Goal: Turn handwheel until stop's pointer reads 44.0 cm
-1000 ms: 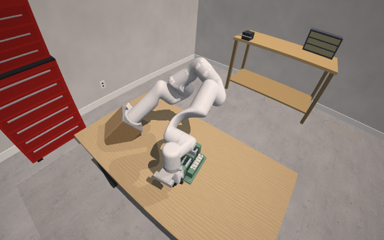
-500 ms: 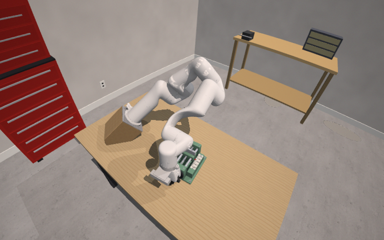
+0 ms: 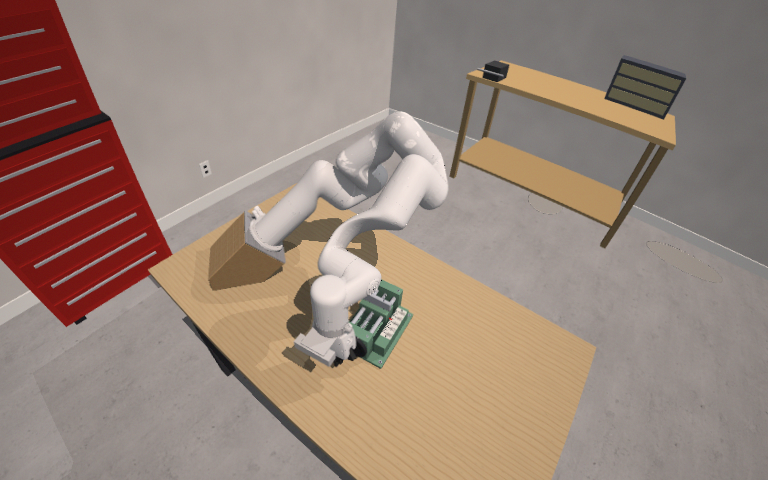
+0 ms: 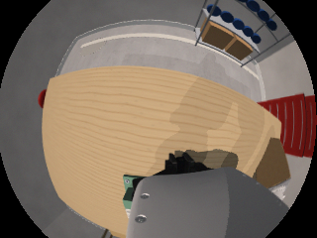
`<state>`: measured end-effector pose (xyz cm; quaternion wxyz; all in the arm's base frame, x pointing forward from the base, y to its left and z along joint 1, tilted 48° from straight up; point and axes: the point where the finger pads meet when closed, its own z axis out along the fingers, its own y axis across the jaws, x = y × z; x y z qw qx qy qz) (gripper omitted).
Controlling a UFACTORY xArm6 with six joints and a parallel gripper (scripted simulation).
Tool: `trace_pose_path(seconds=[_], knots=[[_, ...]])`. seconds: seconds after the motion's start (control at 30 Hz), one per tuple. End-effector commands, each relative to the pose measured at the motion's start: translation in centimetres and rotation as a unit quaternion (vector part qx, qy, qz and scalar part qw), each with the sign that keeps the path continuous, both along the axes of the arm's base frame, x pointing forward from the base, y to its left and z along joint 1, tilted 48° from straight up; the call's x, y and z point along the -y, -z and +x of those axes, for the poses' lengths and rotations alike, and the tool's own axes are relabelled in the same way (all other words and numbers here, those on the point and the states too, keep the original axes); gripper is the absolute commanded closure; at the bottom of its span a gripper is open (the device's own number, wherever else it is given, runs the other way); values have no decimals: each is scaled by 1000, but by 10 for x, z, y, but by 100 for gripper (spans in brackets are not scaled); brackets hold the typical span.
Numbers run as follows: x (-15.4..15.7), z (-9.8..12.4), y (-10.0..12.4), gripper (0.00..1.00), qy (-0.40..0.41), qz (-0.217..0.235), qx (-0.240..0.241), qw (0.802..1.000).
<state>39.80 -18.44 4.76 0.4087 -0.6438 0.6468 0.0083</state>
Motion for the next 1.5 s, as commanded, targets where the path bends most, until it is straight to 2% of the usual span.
trace_pose_path(seconds=[0.0,1.47], knots=[[2,-4,-1,94,1,-1,0,1000],[9,-20,-7,94,1,-1,0,1000]])
